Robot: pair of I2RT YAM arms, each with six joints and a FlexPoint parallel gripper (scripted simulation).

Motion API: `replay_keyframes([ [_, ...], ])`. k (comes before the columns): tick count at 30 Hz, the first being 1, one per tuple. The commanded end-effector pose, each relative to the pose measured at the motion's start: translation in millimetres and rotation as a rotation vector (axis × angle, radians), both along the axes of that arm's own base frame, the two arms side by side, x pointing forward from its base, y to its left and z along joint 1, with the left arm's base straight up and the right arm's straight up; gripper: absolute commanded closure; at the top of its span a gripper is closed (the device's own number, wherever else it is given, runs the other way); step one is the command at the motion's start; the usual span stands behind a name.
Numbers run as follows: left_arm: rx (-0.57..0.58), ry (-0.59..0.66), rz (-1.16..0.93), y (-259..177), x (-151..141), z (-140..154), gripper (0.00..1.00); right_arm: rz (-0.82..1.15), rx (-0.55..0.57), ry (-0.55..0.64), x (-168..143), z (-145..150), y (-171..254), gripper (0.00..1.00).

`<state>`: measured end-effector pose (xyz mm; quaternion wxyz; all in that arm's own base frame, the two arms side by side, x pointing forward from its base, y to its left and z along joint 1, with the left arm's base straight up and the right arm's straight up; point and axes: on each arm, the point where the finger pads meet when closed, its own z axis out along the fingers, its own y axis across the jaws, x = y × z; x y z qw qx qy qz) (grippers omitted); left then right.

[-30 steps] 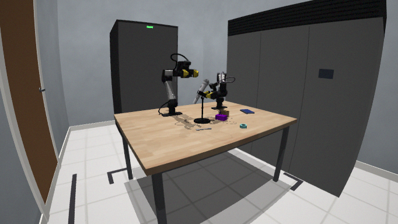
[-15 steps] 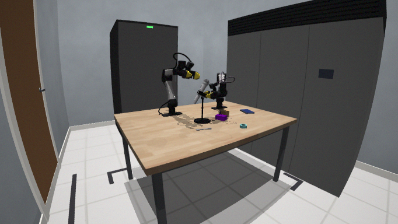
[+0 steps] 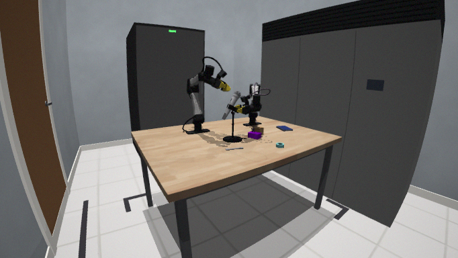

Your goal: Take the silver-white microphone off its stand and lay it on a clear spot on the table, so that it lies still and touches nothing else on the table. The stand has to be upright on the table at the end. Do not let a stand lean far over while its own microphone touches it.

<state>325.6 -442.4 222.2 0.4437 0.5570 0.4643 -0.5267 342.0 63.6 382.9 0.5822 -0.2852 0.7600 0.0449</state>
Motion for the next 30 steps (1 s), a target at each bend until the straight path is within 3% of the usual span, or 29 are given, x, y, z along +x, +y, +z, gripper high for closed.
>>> replay_keyframes([
  [1, -0.017, -0.016, 0.007, -2.7, 5.5, 15.1, 0.32, 0.197, -0.073, 0.094, -30.0, -7.6, 20.4, 0.19],
  [8, -0.017, -0.016, 0.007, -2.7, 5.5, 15.1, 0.32, 0.256, -0.085, 0.096, -39.3, -0.7, 27.8, 0.19],
  [13, -0.017, -0.016, 0.007, -2.7, 5.5, 15.1, 0.32, 0.470, -0.086, 0.147, -79.9, 1.0, 48.4, 0.19],
  [15, -0.017, -0.016, 0.007, -2.7, 5.5, 15.1, 0.32, 0.405, -0.095, 0.219, -52.8, -36.7, 47.2, 0.19],
  [16, -0.017, -0.016, 0.007, -2.7, 5.5, 15.1, 0.32, 0.335, -0.104, 0.102, -35.6, -18.7, 44.7, 0.19],
  [17, -0.017, -0.016, 0.007, -2.7, 5.5, 15.1, 0.32, 0.316, -0.100, 0.037, -37.3, -6.3, 46.7, 0.19],
  [19, -0.017, -0.016, 0.007, -2.7, 5.5, 15.1, 0.32, 0.320, -0.099, 0.021, -36.1, -11.5, 51.8, 0.19],
  [26, -0.017, -0.016, 0.007, -2.7, 5.5, 15.0, 0.32, 0.360, -0.094, 0.038, -48.0, -17.2, 58.8, 0.19],
  [30, -0.017, -0.016, 0.007, -2.7, 5.5, 15.0, 0.32, 0.381, -0.093, 0.108, -51.4, -37.1, 59.2, 0.19],
])
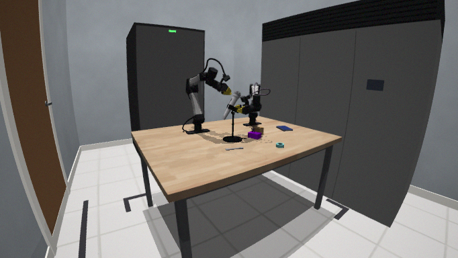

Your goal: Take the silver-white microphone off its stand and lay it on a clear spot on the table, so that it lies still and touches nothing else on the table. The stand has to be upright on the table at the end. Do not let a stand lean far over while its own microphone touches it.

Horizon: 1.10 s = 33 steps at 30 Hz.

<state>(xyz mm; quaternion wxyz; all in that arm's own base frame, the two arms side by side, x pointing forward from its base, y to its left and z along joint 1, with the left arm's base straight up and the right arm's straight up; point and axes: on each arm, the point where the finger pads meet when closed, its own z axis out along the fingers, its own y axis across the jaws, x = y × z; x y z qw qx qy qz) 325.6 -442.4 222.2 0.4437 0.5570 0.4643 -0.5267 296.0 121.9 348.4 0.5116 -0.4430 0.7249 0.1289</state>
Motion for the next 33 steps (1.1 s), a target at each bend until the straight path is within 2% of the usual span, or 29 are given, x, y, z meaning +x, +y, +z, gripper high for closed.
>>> replay_keyframes([
  [1, -0.017, -0.016, 0.007, -2.7, 5.5, 15.1, 0.32, 0.014, 0.000, -0.001, -3.9, 1.7, 1.1, 0.19],
  [4, -0.017, -0.016, 0.007, -2.7, 5.5, 15.1, 0.32, 0.011, -0.001, -0.011, -4.5, 5.0, 0.6, 0.19],
  [5, -0.017, -0.016, 0.007, -2.7, 5.5, 15.1, 0.32, -0.010, 0.005, 0.011, 6.8, -6.3, 3.0, 0.19],
  [7, -0.017, -0.016, 0.007, -2.7, 5.5, 15.1, 0.32, -0.012, 0.006, 0.007, 9.2, -6.5, 5.2, 0.19],
  [12, -0.017, -0.016, 0.007, -2.7, 5.5, 15.1, 0.32, -0.012, 0.010, -0.021, 6.6, -0.6, 7.7, 0.19],
  [13, -0.017, -0.016, 0.007, -2.7, 5.5, 15.1, 0.32, -0.013, 0.006, 0.004, 13.6, -9.0, 9.5, 0.19],
  [27, -0.017, -0.016, 0.007, -2.7, 5.5, 15.1, 0.32, -0.001, 0.009, -0.007, 19.5, -10.8, 22.3, 0.19],
  [33, -0.017, -0.016, 0.007, -2.7, 5.5, 15.1, 0.32, -0.013, 0.010, 0.000, 32.0, -21.9, 28.6, 0.19],
])
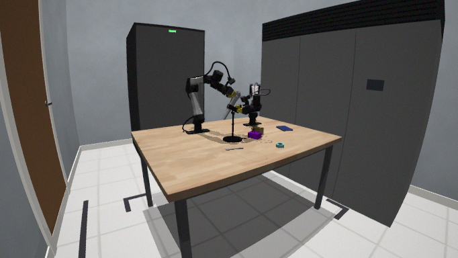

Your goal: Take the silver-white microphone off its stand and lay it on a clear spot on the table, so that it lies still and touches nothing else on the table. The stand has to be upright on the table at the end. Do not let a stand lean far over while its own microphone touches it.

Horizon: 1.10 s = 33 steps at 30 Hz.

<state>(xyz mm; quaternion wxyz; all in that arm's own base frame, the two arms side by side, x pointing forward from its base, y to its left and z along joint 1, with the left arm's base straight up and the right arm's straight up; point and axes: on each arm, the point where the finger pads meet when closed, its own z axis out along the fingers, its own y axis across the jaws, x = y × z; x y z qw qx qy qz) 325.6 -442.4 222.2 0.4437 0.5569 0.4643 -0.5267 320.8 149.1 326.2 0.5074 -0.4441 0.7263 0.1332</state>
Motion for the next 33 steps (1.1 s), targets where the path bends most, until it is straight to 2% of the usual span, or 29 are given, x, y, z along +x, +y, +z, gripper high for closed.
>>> replay_keyframes([
  [1, -0.017, -0.016, 0.007, -2.7, 5.5, 15.1, 0.32, -0.019, 0.011, -0.023, 8.5, 4.8, 2.4, 0.19],
  [3, -0.017, -0.016, 0.007, -2.7, 5.5, 15.1, 0.32, -0.019, 0.010, -0.017, 9.0, -0.4, 4.1, 0.19],
  [8, -0.017, -0.016, 0.007, -2.7, 5.5, 15.1, 0.32, -0.014, 0.019, -0.057, 3.7, 16.2, 4.0, 0.19],
  [9, -0.017, -0.016, 0.007, -2.7, 5.5, 15.1, 0.32, -0.016, 0.019, -0.056, 4.1, 16.1, 3.6, 1.00],
  [23, -0.017, -0.016, 0.007, -2.7, 5.5, 15.1, 0.32, -0.008, 0.016, -0.035, 7.7, 9.0, 5.5, 1.00],
  [24, -0.017, -0.016, 0.007, -2.7, 5.5, 15.1, 0.89, -0.008, 0.016, -0.035, 7.7, 9.0, 5.5, 1.00],
  [33, -0.043, -0.049, 0.001, -5.7, 1.4, 23.9, 0.89, -0.001, 0.020, -0.057, 3.3, 15.7, 5.3, 1.00],
])
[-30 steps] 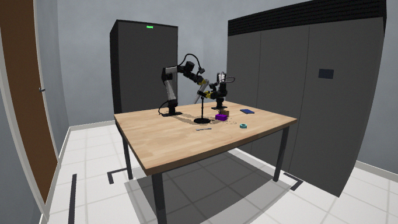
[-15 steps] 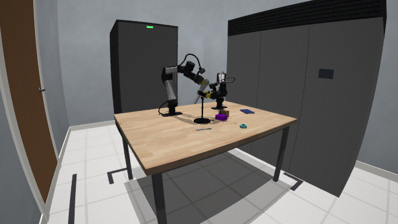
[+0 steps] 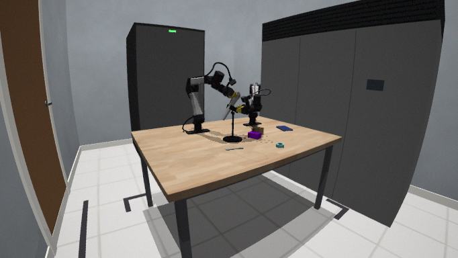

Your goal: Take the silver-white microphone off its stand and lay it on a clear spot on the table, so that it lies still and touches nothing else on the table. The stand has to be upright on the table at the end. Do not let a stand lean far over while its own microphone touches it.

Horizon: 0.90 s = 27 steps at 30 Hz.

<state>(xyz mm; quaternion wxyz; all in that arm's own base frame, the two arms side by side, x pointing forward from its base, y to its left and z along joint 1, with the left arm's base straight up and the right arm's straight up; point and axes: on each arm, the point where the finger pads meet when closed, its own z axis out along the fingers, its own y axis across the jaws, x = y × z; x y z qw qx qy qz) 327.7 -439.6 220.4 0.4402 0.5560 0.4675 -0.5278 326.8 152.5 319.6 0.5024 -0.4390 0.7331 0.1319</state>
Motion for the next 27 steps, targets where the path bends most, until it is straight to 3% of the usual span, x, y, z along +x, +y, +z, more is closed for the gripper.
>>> replay_keyframes([
  [1, -0.048, -0.058, 0.002, -8.4, -0.7, 25.7, 0.89, -0.002, 0.016, -0.044, 5.3, 18.4, 4.5, 1.00],
  [27, -0.048, -0.058, 0.001, -8.4, -0.8, 25.7, 0.89, 0.028, 0.045, -0.088, 1.3, 57.5, 23.7, 1.00],
])
